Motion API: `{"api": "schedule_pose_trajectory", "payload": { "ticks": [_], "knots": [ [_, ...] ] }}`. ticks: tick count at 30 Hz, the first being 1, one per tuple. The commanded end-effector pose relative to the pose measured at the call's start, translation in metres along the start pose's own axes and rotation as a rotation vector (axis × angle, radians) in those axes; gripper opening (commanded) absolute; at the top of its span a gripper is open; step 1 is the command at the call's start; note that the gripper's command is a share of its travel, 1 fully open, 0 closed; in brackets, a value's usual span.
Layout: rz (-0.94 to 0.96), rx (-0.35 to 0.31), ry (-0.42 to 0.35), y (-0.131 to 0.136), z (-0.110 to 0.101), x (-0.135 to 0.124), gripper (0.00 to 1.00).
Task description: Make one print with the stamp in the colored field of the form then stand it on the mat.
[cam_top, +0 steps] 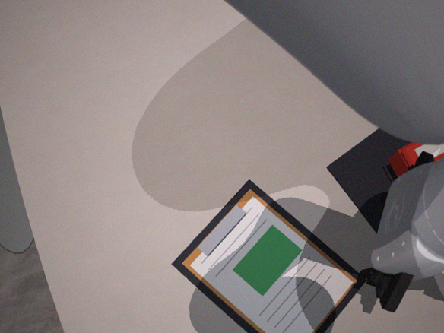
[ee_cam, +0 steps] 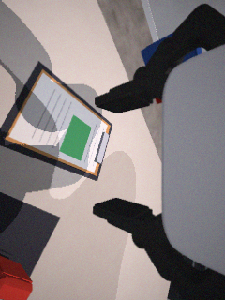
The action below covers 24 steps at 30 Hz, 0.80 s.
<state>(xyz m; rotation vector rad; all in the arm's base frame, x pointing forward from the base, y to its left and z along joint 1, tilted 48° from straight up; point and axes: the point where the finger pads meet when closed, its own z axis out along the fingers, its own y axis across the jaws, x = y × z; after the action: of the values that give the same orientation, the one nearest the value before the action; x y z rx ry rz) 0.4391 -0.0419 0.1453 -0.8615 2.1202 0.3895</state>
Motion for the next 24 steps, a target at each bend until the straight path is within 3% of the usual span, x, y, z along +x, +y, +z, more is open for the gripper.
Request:
{"api": "schedule_pose_trajectory", "payload": {
  "ticks": [1,2,3,5,11,24],
  "knots": [
    [0.194,0.021,0.022,0.046,-0.005,-0.014,1.0],
    [0.316,0.027,0.029,0.075,-0.006,-0.022,1.0],
    [0.351,0.029,0.032,0.083,-0.007,-0.024,1.0],
    [0.395,0.033,0.036,0.083,-0.003,-0.025,1.0],
    [0.395,0.034,0.037,0.082,0.042,-0.023,1.0],
    [0.395,0.034,0.037,0.082,0.042,-0.022,1.0]
  ]
}}
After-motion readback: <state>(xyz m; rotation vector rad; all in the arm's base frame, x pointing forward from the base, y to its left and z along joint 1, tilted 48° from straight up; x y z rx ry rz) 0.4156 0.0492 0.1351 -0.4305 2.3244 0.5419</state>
